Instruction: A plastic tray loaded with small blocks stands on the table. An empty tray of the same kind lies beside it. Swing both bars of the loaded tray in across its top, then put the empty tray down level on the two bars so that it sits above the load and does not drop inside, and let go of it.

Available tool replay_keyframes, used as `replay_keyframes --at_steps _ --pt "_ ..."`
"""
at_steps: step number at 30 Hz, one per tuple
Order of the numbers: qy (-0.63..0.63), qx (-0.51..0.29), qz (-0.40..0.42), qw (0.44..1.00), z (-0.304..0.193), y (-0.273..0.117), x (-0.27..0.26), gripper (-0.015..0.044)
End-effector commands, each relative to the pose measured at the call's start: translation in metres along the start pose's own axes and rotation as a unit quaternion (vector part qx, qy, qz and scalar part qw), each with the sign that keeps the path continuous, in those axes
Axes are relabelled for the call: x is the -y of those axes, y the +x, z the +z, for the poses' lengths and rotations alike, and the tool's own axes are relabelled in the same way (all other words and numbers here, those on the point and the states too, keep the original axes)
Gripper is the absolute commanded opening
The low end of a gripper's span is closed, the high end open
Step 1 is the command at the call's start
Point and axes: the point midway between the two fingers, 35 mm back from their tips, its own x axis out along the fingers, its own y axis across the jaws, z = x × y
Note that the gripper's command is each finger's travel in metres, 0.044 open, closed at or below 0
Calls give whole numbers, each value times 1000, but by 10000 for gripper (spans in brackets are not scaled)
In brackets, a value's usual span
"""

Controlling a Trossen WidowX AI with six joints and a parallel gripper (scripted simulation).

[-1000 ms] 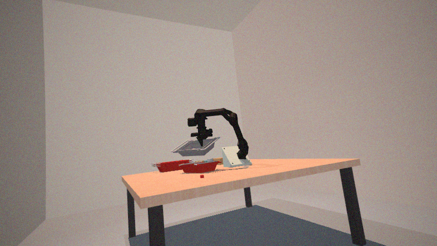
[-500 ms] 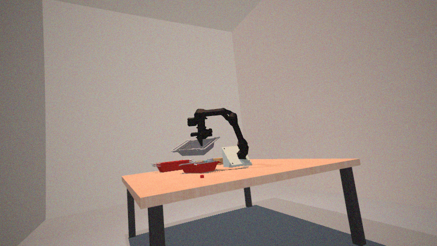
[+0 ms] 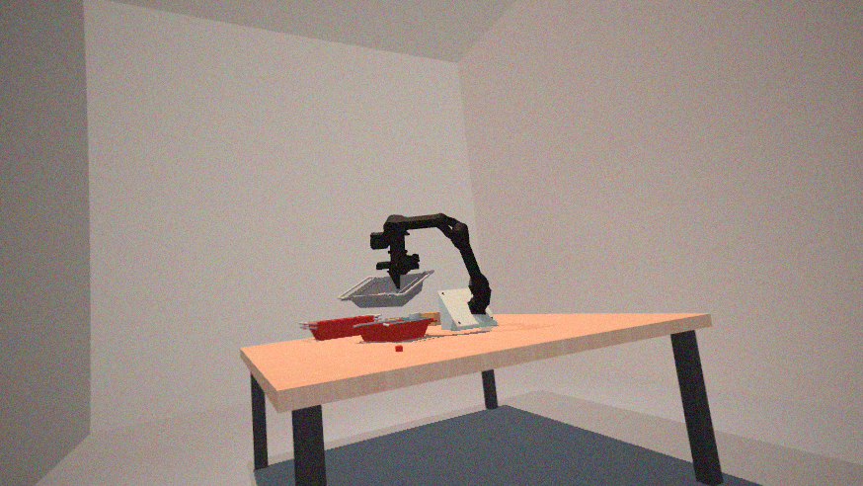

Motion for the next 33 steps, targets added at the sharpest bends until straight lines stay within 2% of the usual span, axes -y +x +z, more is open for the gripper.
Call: replay_keyframes --at_steps 1,9,24,33 --pt "-2 -6 -8 1000 -3 -6 1 0" --pt "-3 -5 -8 1000 -23 -5 -4 0" --pt "-1 -5 -8 1000 -22 -4 -3 0" --pt "25 2 -3 1000 -23 12 -2 0"
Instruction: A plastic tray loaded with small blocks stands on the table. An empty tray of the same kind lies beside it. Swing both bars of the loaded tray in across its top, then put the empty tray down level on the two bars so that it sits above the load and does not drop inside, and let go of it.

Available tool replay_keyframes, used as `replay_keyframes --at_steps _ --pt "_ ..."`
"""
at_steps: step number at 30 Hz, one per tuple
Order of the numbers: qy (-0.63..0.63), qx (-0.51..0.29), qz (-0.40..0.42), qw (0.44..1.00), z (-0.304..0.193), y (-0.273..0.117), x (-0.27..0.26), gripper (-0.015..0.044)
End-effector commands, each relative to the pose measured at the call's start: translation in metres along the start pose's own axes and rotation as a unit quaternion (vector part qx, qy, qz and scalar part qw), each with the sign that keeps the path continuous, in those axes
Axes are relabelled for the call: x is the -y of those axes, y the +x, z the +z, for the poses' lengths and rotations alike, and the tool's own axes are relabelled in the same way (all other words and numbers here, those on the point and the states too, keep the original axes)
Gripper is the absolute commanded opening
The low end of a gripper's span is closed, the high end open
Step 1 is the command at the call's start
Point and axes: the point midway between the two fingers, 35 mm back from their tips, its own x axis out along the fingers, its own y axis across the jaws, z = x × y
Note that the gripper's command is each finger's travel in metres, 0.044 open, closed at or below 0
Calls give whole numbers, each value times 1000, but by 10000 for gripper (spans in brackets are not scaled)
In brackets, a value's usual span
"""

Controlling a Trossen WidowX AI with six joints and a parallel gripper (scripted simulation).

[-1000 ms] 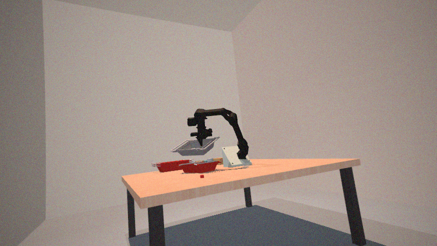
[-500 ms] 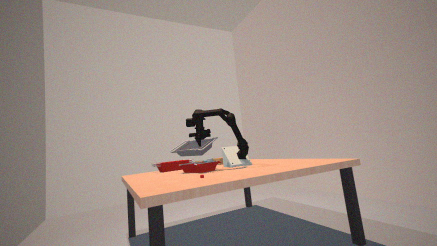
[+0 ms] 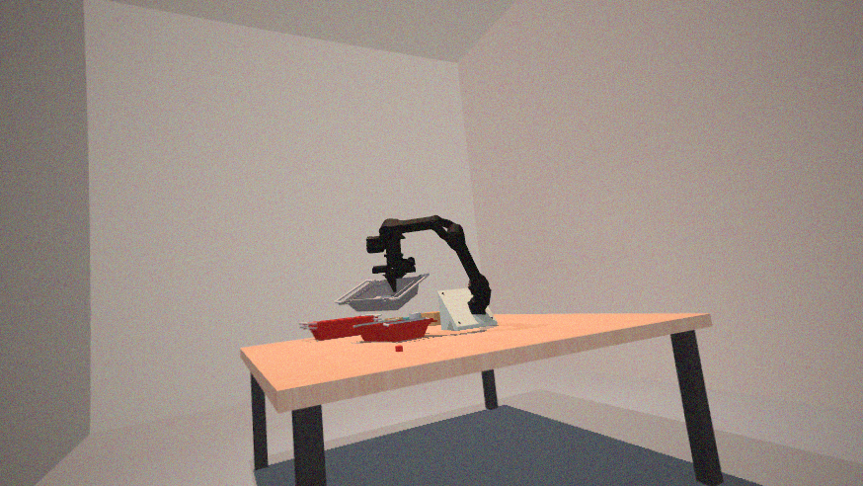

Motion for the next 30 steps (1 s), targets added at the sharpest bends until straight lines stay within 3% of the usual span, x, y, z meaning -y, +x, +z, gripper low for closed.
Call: replay_keyframes --at_steps 1,30 --pt "15 0 -9 1000 -2 3 1 0" --pt "93 21 7 995 5 45 -3 0"
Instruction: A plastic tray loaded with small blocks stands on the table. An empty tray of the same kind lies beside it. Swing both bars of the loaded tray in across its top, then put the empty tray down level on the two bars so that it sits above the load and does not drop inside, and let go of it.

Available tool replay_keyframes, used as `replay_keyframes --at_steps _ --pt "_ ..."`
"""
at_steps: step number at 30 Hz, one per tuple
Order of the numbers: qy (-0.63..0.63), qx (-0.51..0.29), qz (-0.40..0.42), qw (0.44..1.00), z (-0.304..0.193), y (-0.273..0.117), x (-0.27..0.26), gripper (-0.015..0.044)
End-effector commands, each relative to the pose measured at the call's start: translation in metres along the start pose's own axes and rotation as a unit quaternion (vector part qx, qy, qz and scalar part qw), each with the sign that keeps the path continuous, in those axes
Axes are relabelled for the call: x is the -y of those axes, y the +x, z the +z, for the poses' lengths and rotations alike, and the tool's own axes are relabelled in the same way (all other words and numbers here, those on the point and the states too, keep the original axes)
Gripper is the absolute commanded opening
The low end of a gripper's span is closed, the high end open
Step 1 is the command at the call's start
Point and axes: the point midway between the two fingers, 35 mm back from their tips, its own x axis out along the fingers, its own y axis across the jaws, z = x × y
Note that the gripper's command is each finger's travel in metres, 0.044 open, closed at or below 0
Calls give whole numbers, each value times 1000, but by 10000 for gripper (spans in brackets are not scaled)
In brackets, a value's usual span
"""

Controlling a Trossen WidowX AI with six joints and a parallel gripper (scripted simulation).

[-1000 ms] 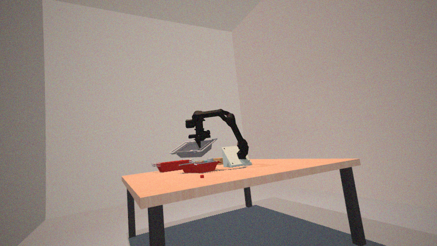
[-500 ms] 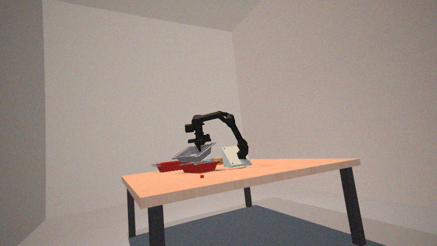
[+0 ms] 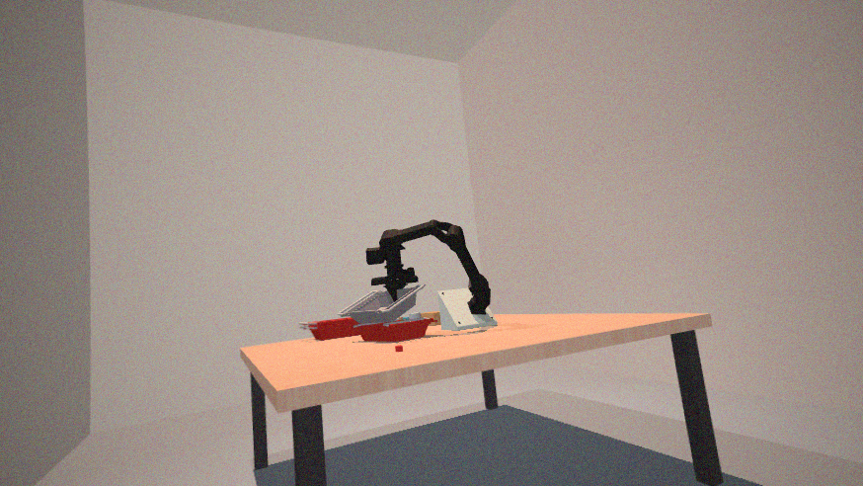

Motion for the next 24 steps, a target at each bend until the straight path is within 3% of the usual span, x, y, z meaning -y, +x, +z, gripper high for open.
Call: replay_keyframes --at_steps 1,24 --pt "9 3 3 1000 2 2 -4 0" --pt "11 3 3 1000 6 13 -13 0"
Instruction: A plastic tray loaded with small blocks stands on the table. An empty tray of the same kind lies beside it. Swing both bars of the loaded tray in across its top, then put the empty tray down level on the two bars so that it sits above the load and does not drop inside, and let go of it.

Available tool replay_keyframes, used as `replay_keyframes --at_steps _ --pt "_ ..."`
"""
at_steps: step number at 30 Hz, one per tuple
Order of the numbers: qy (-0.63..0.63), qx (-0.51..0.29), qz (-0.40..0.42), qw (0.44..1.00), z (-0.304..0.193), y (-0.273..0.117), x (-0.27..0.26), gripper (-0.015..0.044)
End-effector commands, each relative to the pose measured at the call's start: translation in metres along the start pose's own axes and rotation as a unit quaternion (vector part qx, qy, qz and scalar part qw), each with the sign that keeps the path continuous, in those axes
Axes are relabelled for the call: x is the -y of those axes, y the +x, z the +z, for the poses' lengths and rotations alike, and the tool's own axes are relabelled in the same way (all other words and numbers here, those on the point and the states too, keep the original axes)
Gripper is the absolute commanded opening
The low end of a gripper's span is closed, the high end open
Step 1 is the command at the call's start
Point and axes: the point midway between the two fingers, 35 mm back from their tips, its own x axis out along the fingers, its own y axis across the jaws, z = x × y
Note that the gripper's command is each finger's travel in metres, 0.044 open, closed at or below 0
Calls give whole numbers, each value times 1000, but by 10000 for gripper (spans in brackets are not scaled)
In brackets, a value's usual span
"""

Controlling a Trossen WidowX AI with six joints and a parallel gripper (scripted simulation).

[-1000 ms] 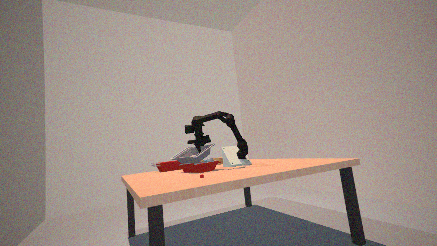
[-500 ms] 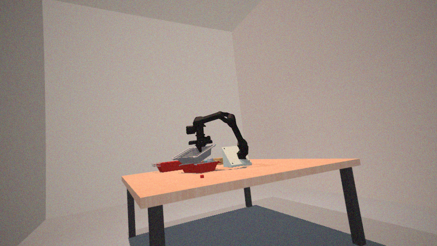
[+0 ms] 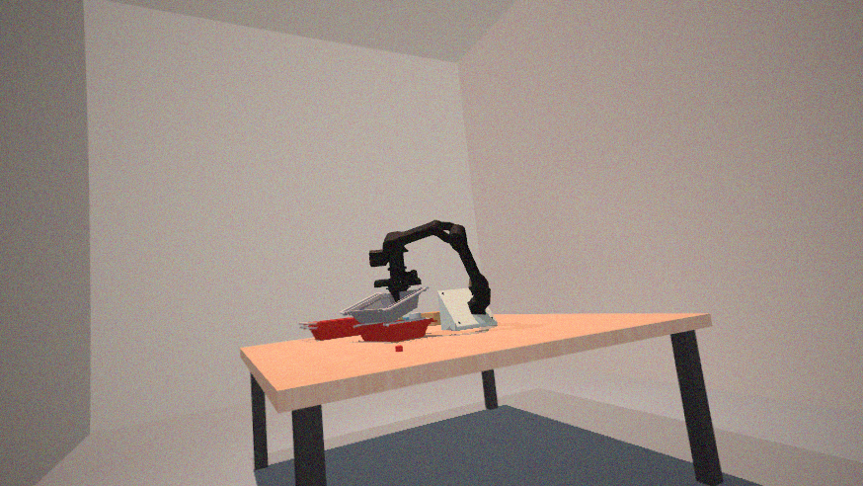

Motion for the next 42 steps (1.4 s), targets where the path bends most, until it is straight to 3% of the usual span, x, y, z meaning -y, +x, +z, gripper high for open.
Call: replay_keyframes --at_steps 1,42 --pt "2 3 8 1000 3 4 -4 0" --pt "2 3 8 1000 5 10 -8 0"
